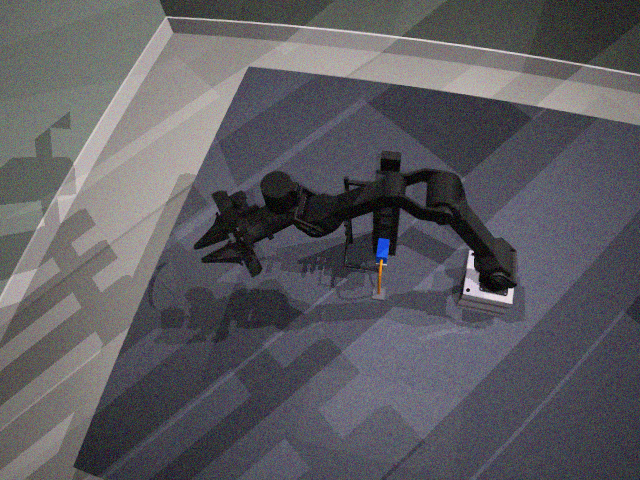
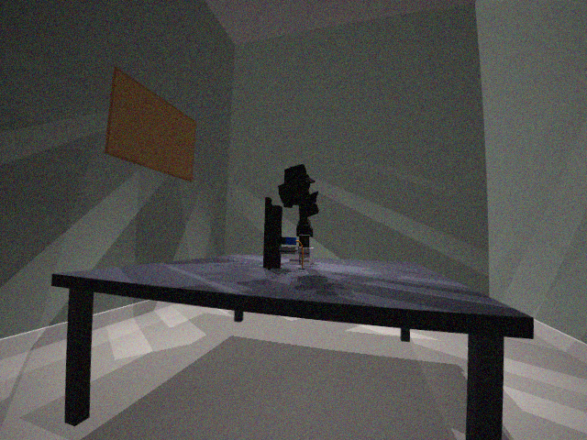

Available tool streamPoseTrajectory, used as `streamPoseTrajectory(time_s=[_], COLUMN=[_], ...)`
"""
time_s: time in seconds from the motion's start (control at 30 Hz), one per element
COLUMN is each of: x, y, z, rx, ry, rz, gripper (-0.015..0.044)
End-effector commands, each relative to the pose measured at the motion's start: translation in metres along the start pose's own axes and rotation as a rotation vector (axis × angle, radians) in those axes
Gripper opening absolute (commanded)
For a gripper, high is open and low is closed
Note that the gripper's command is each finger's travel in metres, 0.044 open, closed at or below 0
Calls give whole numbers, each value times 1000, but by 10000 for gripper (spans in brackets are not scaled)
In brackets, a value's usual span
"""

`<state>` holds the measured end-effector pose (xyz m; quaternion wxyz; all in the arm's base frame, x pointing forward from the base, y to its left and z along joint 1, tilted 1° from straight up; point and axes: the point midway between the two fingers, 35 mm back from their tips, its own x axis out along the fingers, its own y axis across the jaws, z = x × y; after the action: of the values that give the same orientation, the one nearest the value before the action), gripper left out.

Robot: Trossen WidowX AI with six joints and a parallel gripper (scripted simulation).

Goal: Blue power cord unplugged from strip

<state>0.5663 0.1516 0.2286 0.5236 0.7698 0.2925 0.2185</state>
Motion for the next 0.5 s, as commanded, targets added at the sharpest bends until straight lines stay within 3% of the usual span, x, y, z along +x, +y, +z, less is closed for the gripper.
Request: streamPoseTrajectory(time_s=[0.0, 0.47], x=[-34, -85], y=[-55, -100], z=[9, 1], rx=[-614, -1141], ry=[-133, 26], rz=[-371, -750], gripper=[160, 160])
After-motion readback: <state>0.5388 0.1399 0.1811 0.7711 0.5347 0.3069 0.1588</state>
